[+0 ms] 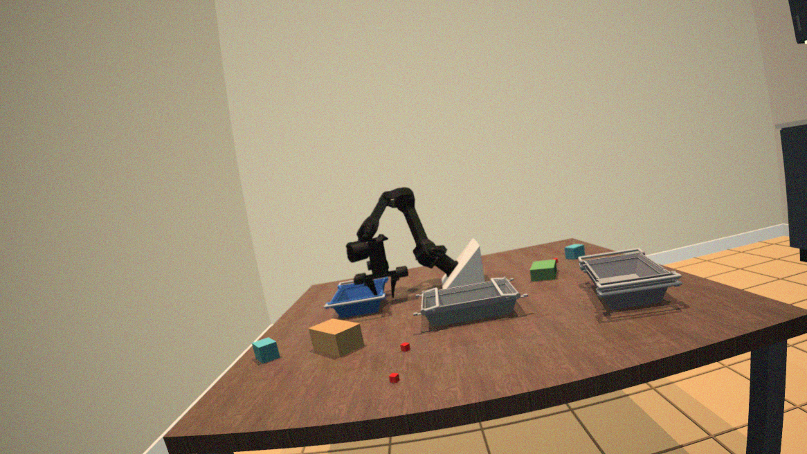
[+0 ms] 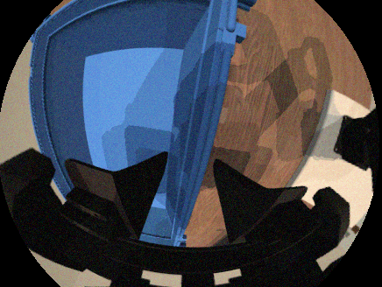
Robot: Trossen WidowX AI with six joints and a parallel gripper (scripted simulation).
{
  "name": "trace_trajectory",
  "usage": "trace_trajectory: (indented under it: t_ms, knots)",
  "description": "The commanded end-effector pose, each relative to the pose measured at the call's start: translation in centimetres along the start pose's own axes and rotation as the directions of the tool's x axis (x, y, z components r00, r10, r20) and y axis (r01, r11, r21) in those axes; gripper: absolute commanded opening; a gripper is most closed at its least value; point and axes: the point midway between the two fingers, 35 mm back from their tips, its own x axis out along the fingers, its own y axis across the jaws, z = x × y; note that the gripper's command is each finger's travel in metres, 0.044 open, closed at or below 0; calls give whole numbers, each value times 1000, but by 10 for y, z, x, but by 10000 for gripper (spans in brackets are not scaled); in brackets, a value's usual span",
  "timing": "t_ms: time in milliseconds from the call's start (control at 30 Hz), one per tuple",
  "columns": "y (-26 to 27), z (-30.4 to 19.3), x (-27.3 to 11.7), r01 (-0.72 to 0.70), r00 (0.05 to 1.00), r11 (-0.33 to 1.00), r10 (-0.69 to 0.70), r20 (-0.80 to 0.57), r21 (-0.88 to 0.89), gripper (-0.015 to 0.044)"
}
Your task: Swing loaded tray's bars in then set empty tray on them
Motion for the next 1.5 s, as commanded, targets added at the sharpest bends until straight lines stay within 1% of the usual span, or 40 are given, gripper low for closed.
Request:
trace_trajectory:
  t_ms: [0, 900, 1033, 1467]
  knots:
    - [0, -1, 0, 2, 1000, 1000, -2, -6, -4, 208]
    - [0, -1, 0, 2, 1000, 1000, -2, -6, -4, 28]
    - [-1, -2, -5, 7, 1000, 1000, -7, -6, -3, 1]
    - [-3, -6, -44, 24, 1000, 1000, -24, -5, 1, 0]
